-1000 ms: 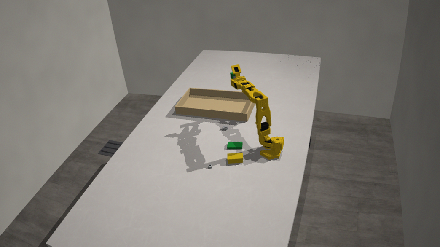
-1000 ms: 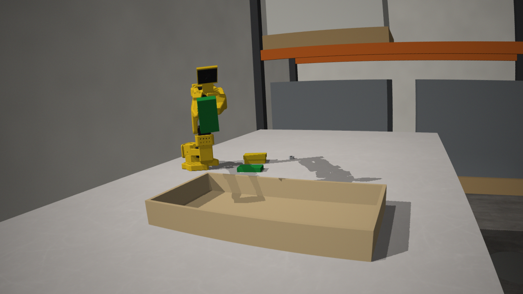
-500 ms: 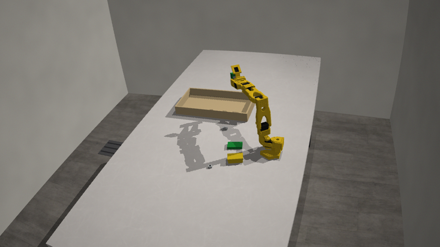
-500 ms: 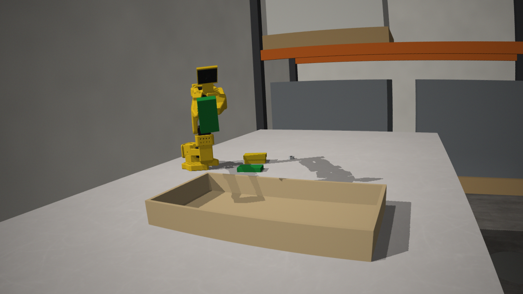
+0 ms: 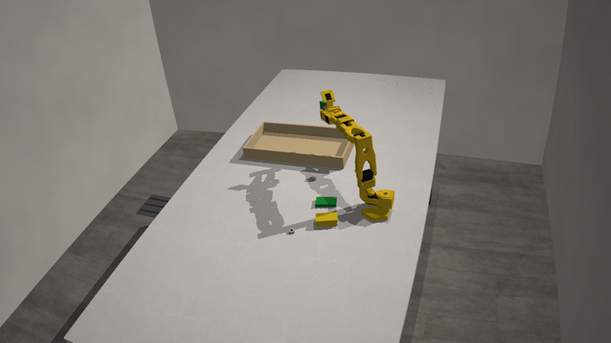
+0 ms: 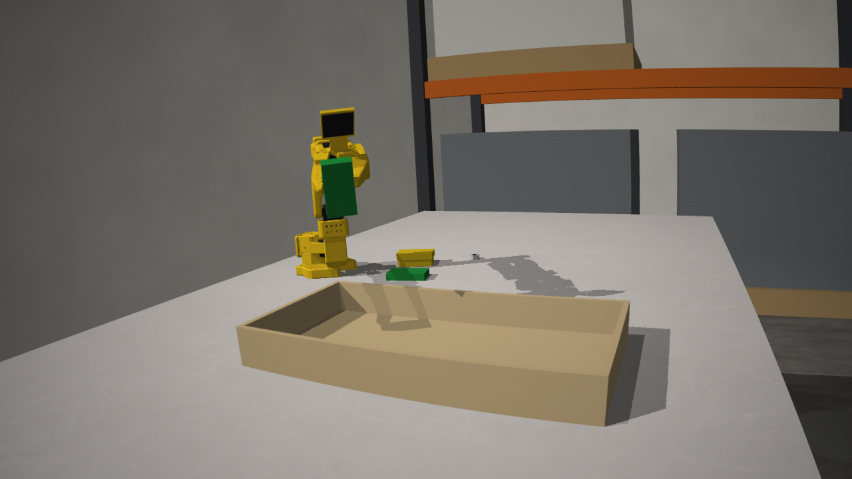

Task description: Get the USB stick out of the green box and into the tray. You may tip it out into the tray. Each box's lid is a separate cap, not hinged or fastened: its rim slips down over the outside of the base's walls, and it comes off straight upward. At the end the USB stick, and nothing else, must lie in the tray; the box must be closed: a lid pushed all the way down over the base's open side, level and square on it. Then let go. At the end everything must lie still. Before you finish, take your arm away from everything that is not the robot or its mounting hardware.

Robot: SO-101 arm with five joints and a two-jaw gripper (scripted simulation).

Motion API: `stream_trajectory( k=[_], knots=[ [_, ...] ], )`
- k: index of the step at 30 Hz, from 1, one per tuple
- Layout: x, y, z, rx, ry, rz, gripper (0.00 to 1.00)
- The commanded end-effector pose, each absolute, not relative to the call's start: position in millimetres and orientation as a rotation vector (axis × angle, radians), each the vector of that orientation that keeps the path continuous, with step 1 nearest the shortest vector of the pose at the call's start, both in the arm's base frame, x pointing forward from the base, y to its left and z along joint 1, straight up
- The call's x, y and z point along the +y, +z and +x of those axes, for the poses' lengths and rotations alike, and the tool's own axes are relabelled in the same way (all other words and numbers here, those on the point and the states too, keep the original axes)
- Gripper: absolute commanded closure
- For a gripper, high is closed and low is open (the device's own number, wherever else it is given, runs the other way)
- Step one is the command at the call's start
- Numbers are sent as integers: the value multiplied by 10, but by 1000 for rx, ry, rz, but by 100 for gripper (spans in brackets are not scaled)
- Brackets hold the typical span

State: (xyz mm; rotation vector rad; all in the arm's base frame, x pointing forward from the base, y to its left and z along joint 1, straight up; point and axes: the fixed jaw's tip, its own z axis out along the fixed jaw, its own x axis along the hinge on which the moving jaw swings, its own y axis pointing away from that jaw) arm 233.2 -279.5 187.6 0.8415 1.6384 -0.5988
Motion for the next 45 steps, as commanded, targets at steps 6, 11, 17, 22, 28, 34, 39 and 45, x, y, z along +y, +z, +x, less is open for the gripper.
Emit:
stream_trajectory(
  k=[6, 11, 17, 22, 28, 34, 39, 45],
  knots=[
    [-2828, 1978, 2314, 1586, -621, 824, 80],
    [-2835, 1956, 2318, 1586, -621, 824, 80],
    [-2849, 1902, 2326, 1586, -623, 823, 80],
    [-2863, 1847, 2333, 1587, -625, 822, 80],
    [-2874, 1797, 2338, 1588, -627, 821, 80],
    [-2891, 1714, 2345, 1589, -630, 820, 80],
    [-2903, 1637, 2350, 1590, -633, 819, 80],
    [-2911, 1572, 2352, 1591, -635, 818, 80]
  ],
)
